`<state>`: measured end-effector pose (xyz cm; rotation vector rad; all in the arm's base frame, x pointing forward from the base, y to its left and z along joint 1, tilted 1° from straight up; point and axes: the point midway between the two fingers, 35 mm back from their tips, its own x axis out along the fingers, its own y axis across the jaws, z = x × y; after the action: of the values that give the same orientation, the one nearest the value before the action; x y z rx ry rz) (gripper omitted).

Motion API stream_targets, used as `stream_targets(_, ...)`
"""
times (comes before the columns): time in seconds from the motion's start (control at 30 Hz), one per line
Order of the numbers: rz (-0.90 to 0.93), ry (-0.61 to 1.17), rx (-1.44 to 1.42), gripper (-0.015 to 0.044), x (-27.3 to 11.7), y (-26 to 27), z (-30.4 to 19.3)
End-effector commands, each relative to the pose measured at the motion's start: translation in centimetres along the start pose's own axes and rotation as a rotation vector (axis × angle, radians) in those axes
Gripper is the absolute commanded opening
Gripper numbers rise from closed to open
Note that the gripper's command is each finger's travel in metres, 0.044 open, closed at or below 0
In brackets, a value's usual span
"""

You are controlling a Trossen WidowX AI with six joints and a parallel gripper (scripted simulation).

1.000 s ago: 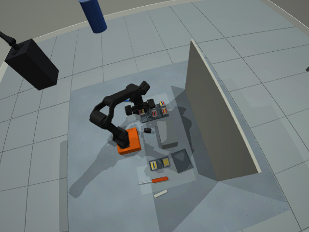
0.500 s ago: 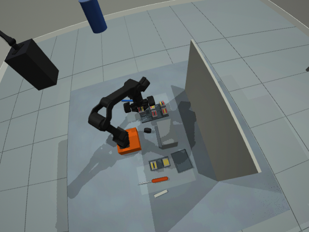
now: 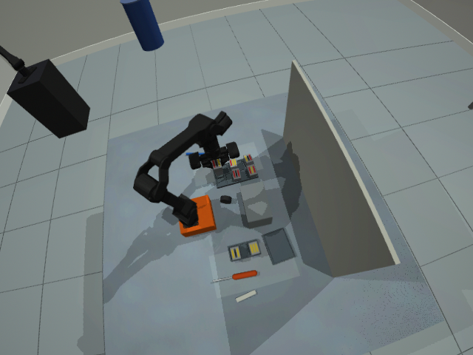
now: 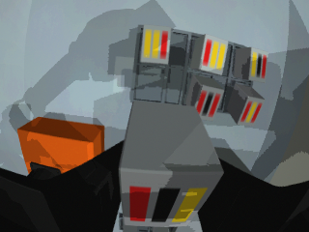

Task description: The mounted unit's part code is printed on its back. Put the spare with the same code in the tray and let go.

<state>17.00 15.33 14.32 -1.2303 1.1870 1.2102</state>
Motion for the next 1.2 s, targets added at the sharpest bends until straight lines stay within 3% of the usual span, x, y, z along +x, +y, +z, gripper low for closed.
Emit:
stream_targets(0.0, -0.007, -0.001, 0.0, 0.0, -0.5, -1.7, -0.8)
stream_targets(1.17, -0.018, 0.01, 0.015, 0.0, -1.5, -13.7, -13.8)
